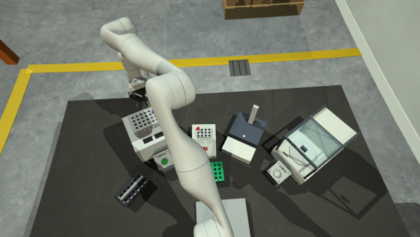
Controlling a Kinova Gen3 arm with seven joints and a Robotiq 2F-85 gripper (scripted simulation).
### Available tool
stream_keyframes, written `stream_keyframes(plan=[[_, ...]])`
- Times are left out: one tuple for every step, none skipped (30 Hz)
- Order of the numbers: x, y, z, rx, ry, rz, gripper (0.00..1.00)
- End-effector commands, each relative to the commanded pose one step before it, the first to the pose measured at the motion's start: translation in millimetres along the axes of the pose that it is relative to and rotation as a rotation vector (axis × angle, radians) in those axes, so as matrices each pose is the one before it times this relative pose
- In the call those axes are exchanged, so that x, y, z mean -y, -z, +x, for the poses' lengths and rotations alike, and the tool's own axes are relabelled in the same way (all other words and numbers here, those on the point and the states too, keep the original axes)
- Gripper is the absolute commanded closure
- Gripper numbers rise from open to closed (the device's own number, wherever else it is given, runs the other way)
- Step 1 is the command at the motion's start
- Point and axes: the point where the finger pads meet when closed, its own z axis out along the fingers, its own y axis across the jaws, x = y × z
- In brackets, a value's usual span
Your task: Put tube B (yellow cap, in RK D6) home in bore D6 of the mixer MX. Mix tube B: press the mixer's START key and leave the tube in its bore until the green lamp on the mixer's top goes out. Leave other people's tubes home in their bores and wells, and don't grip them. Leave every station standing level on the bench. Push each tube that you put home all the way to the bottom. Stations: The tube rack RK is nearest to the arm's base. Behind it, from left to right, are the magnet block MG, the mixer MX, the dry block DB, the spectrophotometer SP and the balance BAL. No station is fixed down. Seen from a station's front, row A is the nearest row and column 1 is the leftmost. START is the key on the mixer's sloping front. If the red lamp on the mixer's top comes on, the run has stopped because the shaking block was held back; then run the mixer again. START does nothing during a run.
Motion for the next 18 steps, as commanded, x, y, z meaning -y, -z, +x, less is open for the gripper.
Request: stream_keyframes(plan=[[-0.03, 0.66, -0.18, 0.0024, -0.00006, 0.0, 0.9], [0.0, -0.26, -0.06, 0.0, 0.0, 0.0, 0.9], [0.0, -0.26, -0.06, 0.0, 0.0, 0.0, 0.9], [0.0, -0.26, -0.06, 0.0, 0.0, 0.0, 0.9], [0.0, -0.26, -0.06, 0.0, 0.0, 0.0, 0.9], [0.0, -0.26, -0.06, 0.0, 0.0, 0.0, 0.9], [0.0, -0.26, -0.06, 0.0, 0.0, 0.0, 0.9], [0.0, -0.26, -0.06, 0.0, 0.0, 0.0, 0.9], [0.0, -0.26, -0.06, 0.0, 0.0, 0.0, 0.9], [0.0, 0.0, 0.0, 0.0, 0.0, 0.0, 0.9], [0.0, 0.0, 0.0, 0.0, 0.0, 0.0, 0.9], [0.0, -0.27, -0.04, 0.00001, 0.0, 0.0, 0.9], [0.0, -0.25, -0.06, 0.0, 0.0, 0.0, 0.9], [0.0, -0.26, -0.06, 0.0, 0.0, 0.0, 0.9], [0.0, -0.26, -0.06, 0.0, 0.0, 0.0, 0.9], [0.0, -0.26, -0.06, 0.0, 0.0, 0.0, 0.9], [0.0, -0.26, -0.06, 0.0, 0.0, 0.0, 0.9], [0.0, -0.26, -0.06, 0.0, 0.0, 0.0, 0.9]])
